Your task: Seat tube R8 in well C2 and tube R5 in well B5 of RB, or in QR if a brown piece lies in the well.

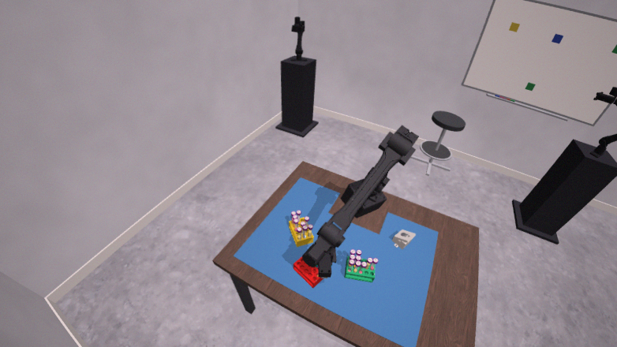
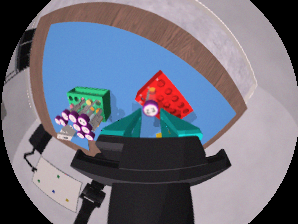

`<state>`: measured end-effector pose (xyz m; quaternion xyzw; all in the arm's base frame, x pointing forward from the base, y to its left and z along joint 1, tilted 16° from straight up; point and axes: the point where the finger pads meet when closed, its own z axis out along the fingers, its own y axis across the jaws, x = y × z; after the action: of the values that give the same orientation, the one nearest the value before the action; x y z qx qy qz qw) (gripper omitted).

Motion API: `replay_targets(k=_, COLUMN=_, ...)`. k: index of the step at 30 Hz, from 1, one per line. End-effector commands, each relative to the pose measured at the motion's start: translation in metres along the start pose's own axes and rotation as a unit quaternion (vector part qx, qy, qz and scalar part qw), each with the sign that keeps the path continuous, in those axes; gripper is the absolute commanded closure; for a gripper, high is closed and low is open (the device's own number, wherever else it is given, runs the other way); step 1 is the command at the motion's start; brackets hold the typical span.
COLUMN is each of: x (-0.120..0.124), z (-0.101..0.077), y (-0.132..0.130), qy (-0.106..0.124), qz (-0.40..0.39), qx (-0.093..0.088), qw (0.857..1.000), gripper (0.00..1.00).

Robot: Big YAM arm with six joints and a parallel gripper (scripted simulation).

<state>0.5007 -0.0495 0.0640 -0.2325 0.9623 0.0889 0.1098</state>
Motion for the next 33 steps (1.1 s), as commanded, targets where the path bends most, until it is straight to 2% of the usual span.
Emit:
replay_targets(k=1, x=-0.0007, z=0.005, y=-0.0012, qy=0.004, qz=0.008, qx=-0.001, qw=1.0, gripper=0.7)
replay_targets(k=5, x=-0.0072, z=0.0046, y=-0.004, qy=-0.004, qz=0.004, qx=0.005, qw=1.0, gripper=0.7)
replay_targets(k=9, x=-0.0027, z=0.0103, y=0.0006, qy=0.001, qz=0.004, qx=0.0, qw=1.0, gripper=0.7)
replay_targets(k=12, x=-0.0072, z=0.0053, y=-0.0026, qy=-0.001, qz=0.004, qx=0.003, qw=1.0, gripper=0.7)
replay_targets(k=13, x=-0.0072, z=0.0053, y=-0.0027, qy=-0.002, qz=0.004, qx=0.003, qw=1.0, gripper=1.0)
replay_targets(k=33, x=-0.0073, z=0.0053, y=-0.0026, qy=-0.002, qz=0.004, qx=0.003, qw=1.0, gripper=1.0)
